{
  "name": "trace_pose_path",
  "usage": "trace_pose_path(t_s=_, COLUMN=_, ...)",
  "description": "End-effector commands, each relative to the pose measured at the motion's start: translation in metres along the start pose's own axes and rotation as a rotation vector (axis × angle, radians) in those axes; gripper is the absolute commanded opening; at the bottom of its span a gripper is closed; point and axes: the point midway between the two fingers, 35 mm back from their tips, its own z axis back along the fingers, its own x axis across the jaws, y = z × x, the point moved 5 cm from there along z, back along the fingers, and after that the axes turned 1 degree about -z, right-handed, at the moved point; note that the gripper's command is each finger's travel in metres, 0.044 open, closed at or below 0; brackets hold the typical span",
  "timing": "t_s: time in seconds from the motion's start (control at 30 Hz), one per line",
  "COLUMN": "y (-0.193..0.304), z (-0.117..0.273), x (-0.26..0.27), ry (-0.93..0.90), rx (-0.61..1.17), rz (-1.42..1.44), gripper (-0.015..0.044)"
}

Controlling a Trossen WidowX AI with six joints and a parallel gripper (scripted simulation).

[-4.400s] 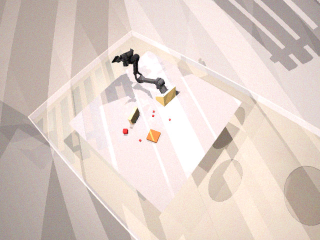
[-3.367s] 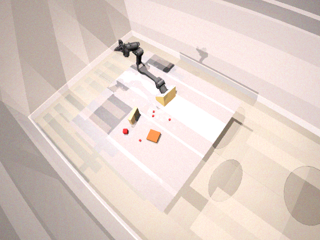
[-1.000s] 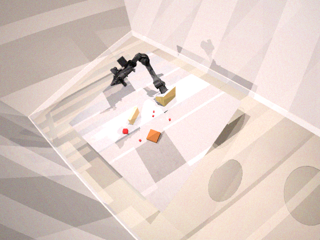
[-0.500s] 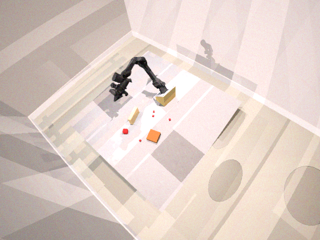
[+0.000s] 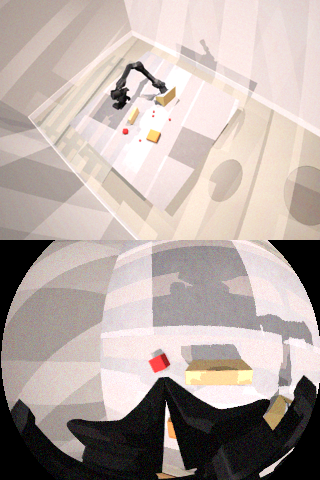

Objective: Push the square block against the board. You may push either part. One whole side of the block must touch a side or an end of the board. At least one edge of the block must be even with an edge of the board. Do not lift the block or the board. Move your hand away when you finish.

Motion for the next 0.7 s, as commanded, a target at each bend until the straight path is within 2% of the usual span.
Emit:
trace_pose_path(t_s=0.0, y=0.0, z=-0.02, x=-0.012, ry=0.1, rx=0.033, rz=0.013, gripper=0.0)
trace_pose_path(t_s=0.4, y=0.004, z=-0.078, x=-0.064, ry=0.45, rx=0.148, rz=0.077, gripper=0.0)
trace_pose_path(t_s=0.53, y=0.004, z=-0.083, x=-0.068, ry=0.468, rx=0.153, rz=0.079, gripper=0.0)
trace_pose_path(t_s=0.67, y=0.009, z=-0.121, x=-0.087, ry=0.467, rx=0.152, rz=0.081, gripper=0.0)
